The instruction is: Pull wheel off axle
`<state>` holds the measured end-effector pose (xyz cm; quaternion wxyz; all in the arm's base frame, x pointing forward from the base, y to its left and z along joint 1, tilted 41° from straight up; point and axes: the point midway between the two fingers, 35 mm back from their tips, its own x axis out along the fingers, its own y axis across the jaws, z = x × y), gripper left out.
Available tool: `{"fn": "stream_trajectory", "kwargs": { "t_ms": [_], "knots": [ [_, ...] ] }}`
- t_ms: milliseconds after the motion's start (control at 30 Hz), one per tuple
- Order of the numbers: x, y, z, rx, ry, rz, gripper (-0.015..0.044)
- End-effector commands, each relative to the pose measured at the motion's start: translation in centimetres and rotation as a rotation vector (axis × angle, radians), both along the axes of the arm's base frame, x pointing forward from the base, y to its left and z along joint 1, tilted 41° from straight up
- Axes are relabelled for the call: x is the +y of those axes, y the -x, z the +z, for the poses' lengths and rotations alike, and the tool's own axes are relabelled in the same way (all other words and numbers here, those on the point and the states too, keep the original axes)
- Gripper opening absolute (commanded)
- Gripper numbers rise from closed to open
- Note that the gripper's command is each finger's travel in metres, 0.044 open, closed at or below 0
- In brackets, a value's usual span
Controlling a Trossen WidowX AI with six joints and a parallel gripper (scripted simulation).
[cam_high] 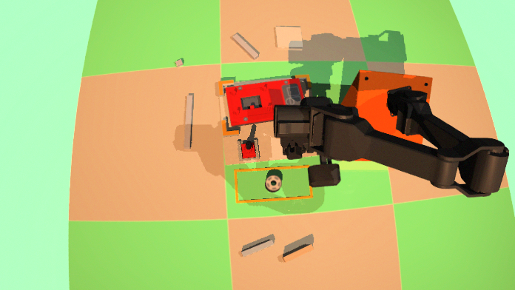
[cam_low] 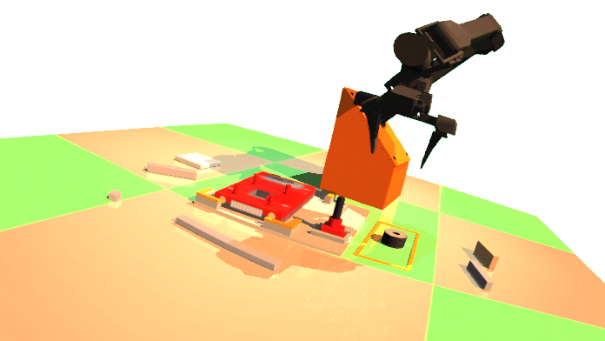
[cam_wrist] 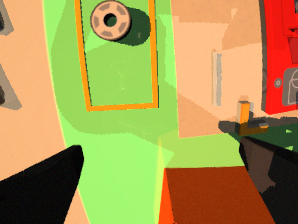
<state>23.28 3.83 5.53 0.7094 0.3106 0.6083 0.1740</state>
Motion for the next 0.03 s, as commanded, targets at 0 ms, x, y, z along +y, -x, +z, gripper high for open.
{"fn": "stream_trajectory", "kwargs": {
  "t_ms": [0],
  "knots": [
    [0.06,0.03,0.07,-0.002,-0.004,0.003,0.044]
  ]
}}
